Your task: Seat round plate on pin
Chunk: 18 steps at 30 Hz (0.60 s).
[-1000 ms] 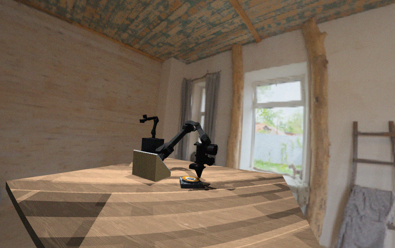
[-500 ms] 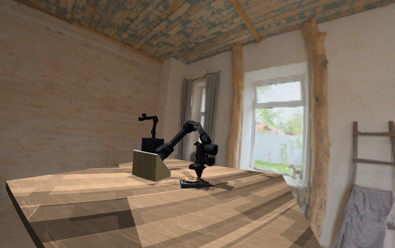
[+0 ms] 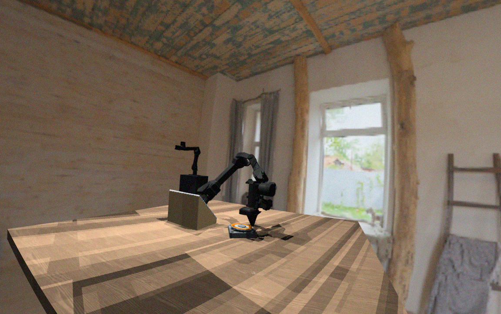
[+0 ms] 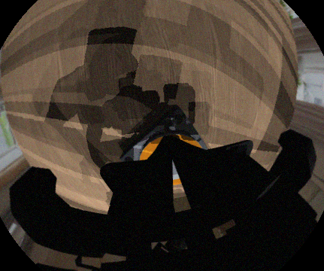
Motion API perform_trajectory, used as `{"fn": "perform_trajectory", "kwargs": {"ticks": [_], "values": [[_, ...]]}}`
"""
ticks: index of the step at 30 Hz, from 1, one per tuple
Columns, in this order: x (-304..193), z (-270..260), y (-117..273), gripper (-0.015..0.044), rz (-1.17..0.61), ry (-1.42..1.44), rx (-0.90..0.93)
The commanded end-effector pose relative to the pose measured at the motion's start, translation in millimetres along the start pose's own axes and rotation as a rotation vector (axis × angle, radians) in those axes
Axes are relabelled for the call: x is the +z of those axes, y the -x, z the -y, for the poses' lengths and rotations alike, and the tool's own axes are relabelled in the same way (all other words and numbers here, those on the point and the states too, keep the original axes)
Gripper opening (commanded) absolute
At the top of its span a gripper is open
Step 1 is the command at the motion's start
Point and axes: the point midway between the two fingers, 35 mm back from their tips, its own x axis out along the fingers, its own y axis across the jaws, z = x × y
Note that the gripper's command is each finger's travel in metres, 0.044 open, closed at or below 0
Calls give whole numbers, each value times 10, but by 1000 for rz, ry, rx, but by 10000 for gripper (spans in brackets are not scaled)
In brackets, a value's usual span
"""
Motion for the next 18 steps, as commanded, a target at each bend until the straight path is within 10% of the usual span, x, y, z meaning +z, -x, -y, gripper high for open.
{"fn": "perform_trajectory", "kwargs": {"ticks": [1, 18], "values": [[-10, 69, -18, 0, -8, -4, -5], [-23, 179, -15, 0, -8, -4, -6]]}}
